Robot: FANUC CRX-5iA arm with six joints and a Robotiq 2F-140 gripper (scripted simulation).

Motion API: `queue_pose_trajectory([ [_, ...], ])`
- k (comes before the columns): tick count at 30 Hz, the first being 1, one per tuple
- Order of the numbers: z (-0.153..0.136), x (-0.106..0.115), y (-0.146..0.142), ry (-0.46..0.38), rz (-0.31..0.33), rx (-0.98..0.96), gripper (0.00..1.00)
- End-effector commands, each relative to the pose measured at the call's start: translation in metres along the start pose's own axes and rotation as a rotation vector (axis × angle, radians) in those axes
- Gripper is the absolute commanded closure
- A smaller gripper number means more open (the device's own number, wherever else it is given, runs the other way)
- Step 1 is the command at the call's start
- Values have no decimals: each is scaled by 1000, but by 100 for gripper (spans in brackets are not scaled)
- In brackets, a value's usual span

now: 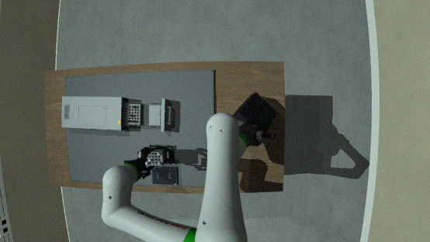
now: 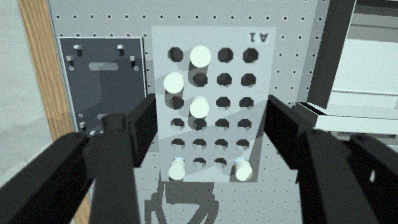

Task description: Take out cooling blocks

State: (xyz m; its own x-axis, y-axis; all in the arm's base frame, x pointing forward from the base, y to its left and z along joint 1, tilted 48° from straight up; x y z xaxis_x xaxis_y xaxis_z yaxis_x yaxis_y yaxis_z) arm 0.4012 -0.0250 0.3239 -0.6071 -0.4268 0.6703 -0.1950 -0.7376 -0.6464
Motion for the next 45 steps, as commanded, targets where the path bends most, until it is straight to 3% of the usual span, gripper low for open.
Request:
queue_pose_trajectory([
  [1, -1, 1, -3, 2, -2, 0, 90],
  [45, -42, 0, -102, 2, -2, 0, 90],
])
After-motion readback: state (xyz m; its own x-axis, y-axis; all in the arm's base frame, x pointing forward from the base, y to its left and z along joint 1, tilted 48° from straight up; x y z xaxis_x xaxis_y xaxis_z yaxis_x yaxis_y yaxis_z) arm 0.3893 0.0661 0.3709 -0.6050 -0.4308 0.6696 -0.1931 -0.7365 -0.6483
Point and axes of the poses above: the point where the finger pads meet when closed, its own x axis back along the fingers, its own y axis across the jaws, z = x × y, the point moved 2 cm from there along x, back along the fingers, and after that the axes turned 15 degrees about -x, right-handed, at the moved point
